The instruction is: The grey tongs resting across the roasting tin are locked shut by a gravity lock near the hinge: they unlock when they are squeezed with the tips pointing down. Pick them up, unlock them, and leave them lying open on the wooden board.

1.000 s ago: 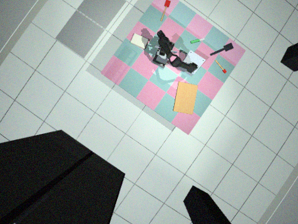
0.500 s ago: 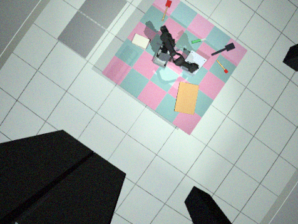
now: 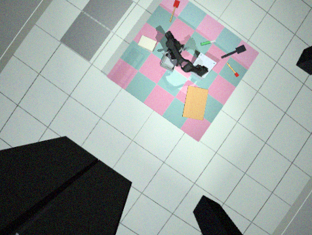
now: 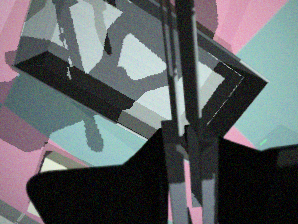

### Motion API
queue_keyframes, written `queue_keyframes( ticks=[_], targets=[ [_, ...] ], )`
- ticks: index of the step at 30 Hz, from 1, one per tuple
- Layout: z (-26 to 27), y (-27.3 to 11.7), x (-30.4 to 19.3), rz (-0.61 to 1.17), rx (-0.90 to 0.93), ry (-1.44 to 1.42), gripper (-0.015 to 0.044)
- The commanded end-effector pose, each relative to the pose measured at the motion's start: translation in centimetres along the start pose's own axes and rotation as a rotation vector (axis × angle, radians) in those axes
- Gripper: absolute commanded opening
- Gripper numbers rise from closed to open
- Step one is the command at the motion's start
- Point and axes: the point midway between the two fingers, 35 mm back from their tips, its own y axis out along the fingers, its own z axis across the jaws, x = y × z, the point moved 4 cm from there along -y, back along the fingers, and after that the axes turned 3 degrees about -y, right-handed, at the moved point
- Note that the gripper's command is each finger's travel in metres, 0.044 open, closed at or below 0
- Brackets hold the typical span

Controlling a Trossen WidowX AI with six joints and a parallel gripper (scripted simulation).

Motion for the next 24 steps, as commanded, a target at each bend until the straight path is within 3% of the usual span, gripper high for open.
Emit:
queue_keyframes(
  ticks=[1,24],
  targets=[
    [-0.9,-0.1,-0.7,-0.004,0.004,-0.158,-0.015],
    [-7.0,0.0,-4.6,-0.03,0.005,-1.127,-0.015]
  ],
)
